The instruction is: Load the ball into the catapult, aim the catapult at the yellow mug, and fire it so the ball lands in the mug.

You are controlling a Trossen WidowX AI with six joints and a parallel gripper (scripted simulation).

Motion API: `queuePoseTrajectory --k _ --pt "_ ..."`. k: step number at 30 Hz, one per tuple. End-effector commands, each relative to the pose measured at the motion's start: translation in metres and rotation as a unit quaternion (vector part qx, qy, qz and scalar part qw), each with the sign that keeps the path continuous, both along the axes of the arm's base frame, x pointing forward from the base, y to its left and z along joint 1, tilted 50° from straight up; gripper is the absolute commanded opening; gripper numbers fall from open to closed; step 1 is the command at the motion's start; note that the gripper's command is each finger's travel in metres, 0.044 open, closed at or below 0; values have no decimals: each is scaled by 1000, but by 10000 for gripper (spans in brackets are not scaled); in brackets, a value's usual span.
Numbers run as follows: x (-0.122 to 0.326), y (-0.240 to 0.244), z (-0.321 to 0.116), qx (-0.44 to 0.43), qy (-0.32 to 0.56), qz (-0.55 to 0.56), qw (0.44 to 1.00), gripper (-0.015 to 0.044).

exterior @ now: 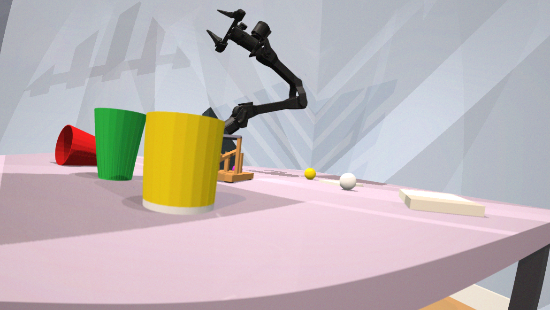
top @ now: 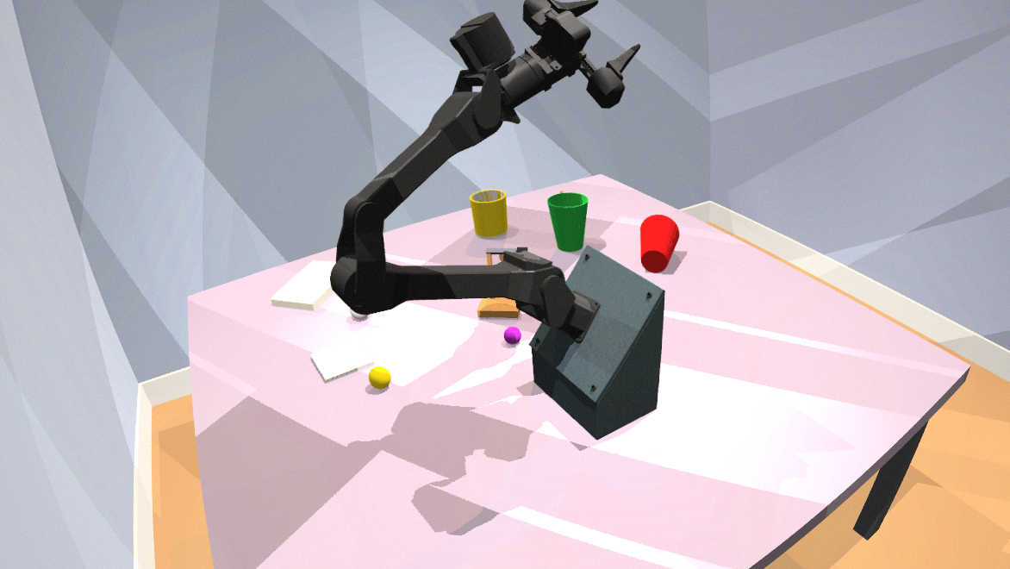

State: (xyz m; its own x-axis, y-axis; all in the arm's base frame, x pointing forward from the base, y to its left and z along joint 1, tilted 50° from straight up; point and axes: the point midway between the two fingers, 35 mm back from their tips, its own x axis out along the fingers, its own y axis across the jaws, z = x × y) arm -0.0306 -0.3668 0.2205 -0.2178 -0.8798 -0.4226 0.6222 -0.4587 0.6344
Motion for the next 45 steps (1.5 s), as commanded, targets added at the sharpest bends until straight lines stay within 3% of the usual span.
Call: queuePoseTrajectory --k 1,22,45 --pt "24 -5 -12 30 8 50 998 440" --pt "152 8 -94 215 45 322 921 440" --pt "273 108 -177 392 60 587 705 440"
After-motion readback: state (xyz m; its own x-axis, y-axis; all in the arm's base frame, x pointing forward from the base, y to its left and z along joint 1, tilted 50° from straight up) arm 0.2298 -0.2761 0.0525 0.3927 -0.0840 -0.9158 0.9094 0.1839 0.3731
